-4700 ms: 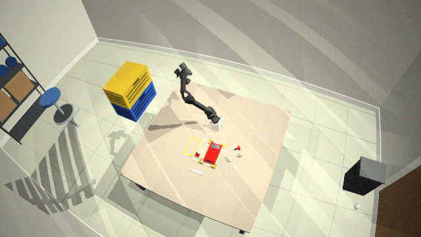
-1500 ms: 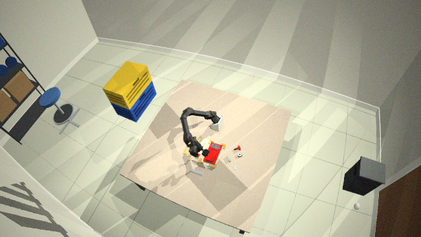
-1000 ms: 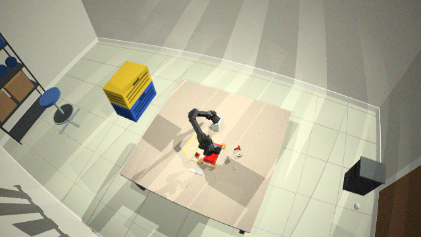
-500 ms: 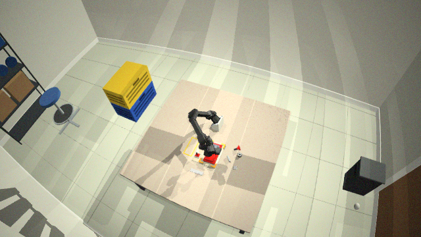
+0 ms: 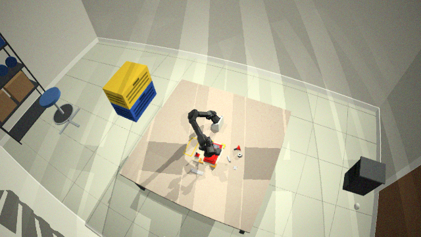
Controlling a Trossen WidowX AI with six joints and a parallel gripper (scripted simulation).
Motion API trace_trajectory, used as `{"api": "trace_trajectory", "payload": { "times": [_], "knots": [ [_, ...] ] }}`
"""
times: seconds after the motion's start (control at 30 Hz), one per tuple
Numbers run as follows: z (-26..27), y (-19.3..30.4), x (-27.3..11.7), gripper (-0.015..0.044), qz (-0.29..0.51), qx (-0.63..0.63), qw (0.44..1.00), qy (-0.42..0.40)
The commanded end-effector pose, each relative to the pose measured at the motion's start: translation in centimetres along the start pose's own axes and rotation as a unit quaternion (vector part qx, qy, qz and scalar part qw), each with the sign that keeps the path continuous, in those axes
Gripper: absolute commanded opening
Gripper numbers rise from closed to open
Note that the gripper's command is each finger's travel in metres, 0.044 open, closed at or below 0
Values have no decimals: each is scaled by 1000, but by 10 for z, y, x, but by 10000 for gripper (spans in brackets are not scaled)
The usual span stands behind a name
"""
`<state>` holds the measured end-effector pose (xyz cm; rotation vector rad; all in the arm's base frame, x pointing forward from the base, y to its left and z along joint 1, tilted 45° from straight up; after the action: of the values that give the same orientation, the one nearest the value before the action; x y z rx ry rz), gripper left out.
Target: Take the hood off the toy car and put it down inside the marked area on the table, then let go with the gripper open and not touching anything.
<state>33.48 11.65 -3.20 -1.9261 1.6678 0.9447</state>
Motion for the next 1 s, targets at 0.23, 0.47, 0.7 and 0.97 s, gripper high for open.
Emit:
{"api": "trace_trajectory", "payload": {
  "times": [0.23, 0.47, 0.7, 0.97],
  "knots": [
    [-1, 1, 11, 440, 2, -4, 1000, 3],
    [-1, 1, 16, 440, 2, -4, 1000, 3],
    [-2, 2, 22, 440, 2, -4, 1000, 3],
    [-2, 2, 28, 440, 2, -4, 1000, 3]
  ]
}}
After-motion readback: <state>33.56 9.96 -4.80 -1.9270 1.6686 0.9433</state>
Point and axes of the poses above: the point midway between the two fingers, 35 mm back from their tips, its own x axis out along the fingers, its own z axis across the jaws, y = z × x, the point moved 1 cm from there along -x, back along the fingers, and after that the axes turned 7 degrees about -x, right-handed, at the moved point
